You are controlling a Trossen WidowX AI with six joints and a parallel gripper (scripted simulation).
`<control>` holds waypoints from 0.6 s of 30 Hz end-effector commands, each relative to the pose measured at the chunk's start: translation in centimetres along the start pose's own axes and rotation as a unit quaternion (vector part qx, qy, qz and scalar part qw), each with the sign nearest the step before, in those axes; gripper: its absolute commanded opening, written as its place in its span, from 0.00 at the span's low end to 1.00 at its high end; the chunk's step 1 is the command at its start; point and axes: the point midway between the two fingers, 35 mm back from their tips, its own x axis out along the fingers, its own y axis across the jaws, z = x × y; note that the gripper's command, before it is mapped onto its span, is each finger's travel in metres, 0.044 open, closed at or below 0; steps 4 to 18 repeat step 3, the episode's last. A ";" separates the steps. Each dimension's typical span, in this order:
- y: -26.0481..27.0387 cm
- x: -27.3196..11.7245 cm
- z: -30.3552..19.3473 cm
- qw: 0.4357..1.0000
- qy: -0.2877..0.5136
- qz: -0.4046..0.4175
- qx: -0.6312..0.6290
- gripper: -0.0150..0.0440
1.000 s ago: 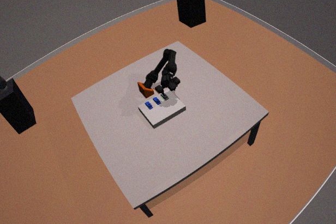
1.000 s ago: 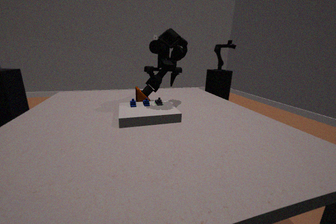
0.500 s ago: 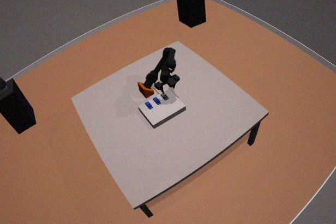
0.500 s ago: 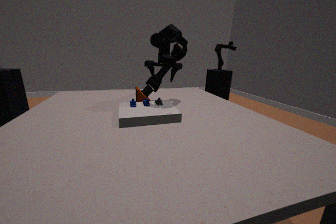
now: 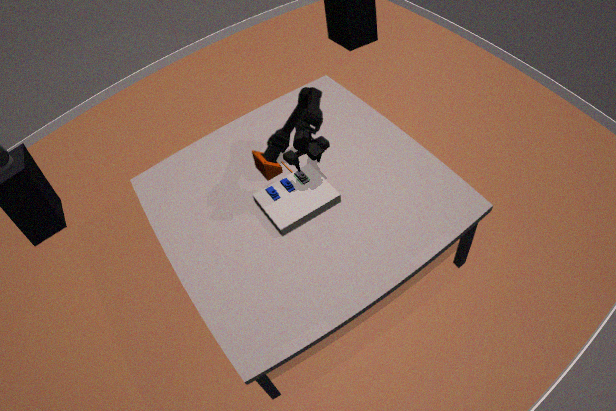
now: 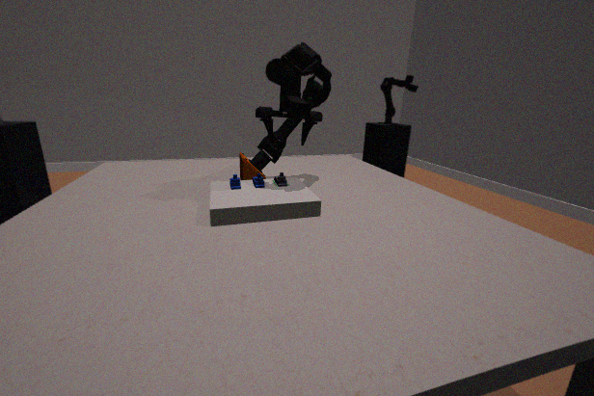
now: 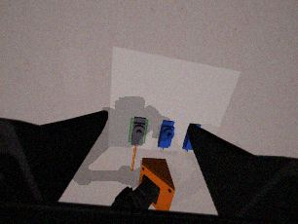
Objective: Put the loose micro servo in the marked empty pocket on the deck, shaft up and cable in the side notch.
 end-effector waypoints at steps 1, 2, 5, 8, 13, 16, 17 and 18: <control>0.0 0.0 -0.1 1.000 0.002 -0.001 0.003 1.00; 0.0 0.0 -0.1 1.000 0.002 -0.001 0.003 1.00; 0.0 0.0 -0.1 1.000 0.002 -0.001 0.003 1.00; 0.0 0.0 -0.1 1.000 0.002 -0.001 0.003 1.00; 0.0 0.0 -0.1 1.000 0.002 -0.001 0.003 1.00; 0.0 0.0 -0.1 1.000 0.002 -0.001 0.003 1.00; 0.0 0.0 -0.1 1.000 0.002 -0.001 0.003 1.00; 0.0 0.0 -0.1 1.000 0.002 -0.001 0.003 1.00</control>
